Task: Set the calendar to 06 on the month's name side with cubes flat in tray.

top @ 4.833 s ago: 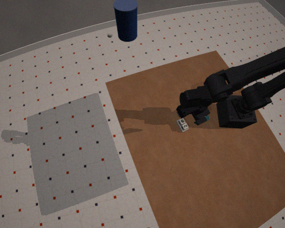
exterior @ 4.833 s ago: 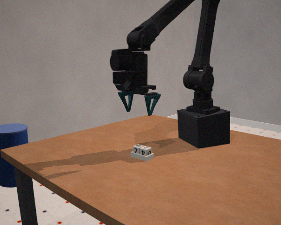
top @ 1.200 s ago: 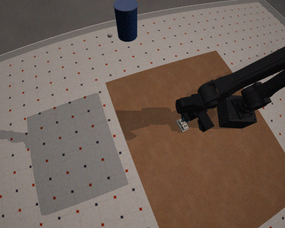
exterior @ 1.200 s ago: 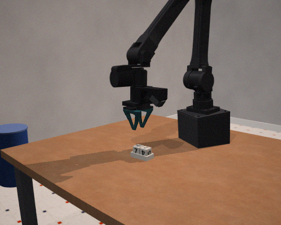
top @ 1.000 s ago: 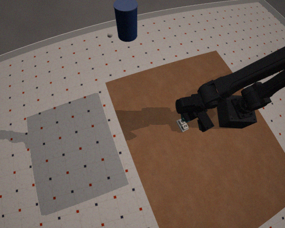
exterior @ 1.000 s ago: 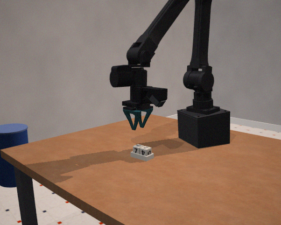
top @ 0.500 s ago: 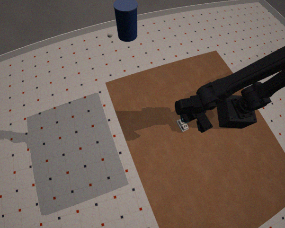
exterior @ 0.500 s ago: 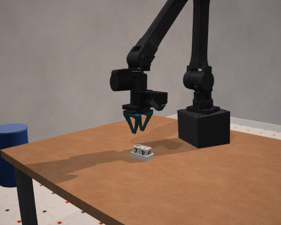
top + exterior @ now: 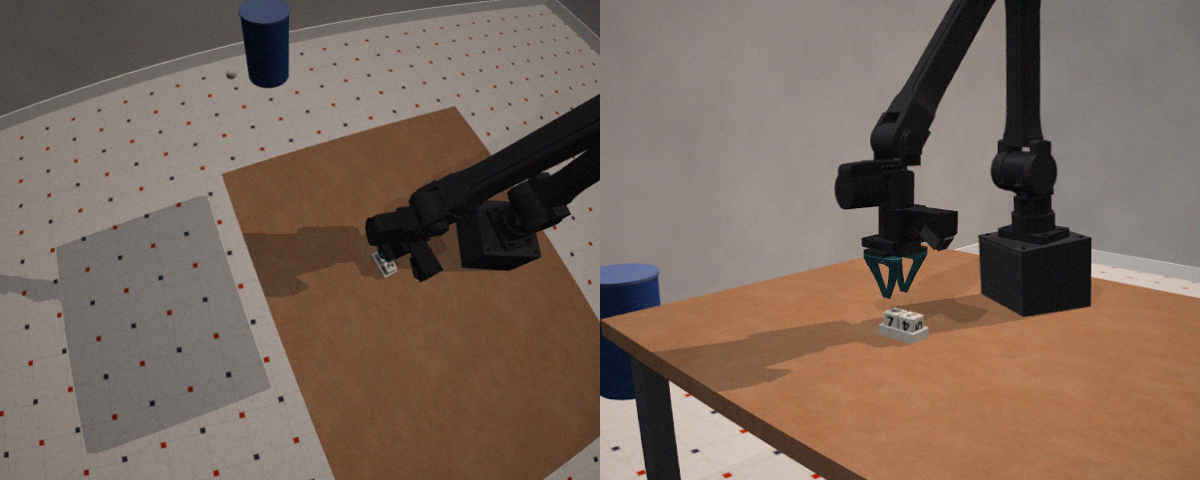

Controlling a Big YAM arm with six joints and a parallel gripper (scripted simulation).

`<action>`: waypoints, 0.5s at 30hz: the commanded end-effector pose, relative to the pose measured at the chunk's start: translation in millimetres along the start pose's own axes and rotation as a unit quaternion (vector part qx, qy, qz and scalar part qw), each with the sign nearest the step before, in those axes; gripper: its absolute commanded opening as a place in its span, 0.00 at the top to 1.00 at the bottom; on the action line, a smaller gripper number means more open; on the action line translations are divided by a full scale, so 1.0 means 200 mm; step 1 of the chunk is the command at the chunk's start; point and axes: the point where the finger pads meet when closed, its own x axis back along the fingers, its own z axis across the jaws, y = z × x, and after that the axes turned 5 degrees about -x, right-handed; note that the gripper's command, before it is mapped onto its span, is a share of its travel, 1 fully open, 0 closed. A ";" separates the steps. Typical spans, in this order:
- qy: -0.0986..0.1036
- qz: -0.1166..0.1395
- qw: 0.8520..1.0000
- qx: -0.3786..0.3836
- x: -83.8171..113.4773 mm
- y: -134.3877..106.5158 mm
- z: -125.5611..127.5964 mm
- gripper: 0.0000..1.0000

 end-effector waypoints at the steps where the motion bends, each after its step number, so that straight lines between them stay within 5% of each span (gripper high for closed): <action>1: 0.001 -0.002 1.000 0.001 -0.05 -0.02 0.01 0.55; 15: 0.001 -0.002 1.000 0.001 -0.11 -0.02 0.01 0.55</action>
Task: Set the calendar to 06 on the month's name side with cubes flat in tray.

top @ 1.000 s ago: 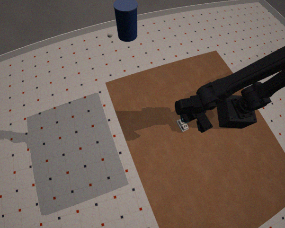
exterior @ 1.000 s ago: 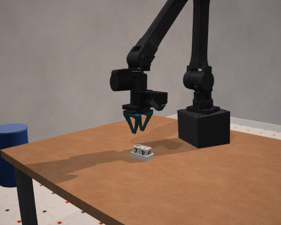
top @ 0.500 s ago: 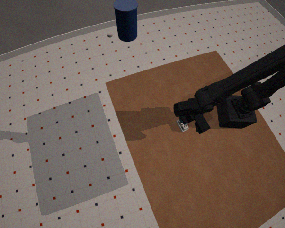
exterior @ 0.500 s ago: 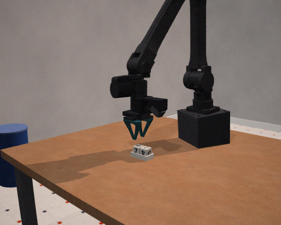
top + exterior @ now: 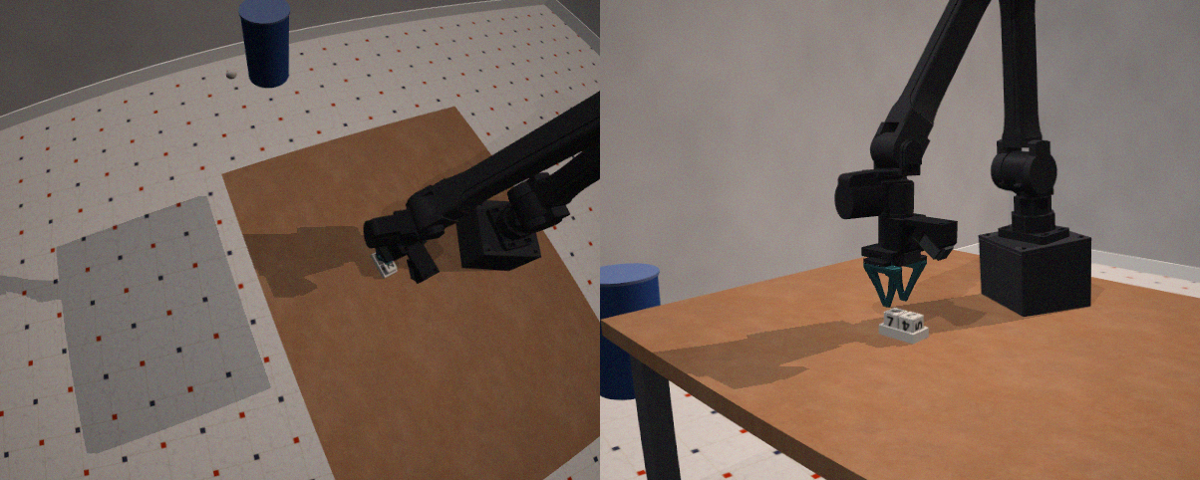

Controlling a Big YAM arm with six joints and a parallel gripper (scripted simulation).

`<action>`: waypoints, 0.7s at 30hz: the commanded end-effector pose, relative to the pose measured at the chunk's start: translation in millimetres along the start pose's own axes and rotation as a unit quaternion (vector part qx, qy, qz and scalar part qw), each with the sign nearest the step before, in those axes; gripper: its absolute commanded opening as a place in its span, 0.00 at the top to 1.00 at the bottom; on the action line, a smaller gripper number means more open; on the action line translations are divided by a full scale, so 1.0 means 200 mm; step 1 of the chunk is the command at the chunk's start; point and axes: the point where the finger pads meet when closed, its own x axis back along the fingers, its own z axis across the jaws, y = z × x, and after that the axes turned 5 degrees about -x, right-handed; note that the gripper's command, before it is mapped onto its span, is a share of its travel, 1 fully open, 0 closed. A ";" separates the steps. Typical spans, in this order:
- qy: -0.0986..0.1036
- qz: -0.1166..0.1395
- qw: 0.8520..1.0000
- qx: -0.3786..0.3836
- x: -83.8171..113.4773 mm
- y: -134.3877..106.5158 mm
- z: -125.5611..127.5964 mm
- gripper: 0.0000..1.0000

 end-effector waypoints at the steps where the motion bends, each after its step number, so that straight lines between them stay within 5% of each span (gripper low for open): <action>1: 0.001 -0.002 1.000 0.000 -0.03 -0.02 0.01 0.55; 21: 0.001 -0.002 1.000 0.000 -0.04 -0.02 0.01 0.55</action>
